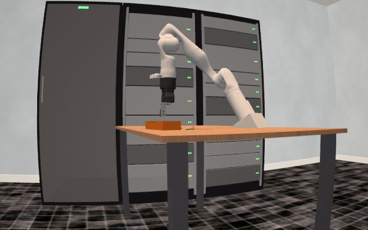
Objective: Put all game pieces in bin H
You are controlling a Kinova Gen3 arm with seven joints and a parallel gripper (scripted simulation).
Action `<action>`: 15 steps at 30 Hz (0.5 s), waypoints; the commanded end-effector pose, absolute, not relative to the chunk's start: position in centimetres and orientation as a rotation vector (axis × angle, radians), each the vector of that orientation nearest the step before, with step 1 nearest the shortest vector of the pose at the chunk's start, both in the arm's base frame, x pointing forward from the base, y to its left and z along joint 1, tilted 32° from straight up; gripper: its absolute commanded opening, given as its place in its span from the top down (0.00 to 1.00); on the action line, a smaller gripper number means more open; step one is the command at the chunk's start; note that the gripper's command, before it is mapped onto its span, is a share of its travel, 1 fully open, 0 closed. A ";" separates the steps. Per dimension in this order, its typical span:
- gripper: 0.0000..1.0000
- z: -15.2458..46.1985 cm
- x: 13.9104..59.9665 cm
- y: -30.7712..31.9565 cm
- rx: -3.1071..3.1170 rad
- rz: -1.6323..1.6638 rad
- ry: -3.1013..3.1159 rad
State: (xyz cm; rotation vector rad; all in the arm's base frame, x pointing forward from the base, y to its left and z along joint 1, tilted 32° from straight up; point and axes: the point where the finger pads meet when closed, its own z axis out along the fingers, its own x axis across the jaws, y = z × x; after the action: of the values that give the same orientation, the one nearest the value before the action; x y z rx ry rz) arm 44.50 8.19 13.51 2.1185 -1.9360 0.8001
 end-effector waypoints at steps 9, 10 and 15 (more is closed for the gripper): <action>0.69 11.1 45.0 6.9 2.114 0.793 -1.931; 0.69 11.1 45.0 6.9 2.114 0.793 -1.931; 0.69 10.0 45.4 6.2 2.114 0.793 -1.931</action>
State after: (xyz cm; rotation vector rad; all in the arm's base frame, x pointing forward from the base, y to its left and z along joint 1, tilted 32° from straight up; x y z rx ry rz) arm 45.44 6.56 10.61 2.1185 -1.9359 0.8008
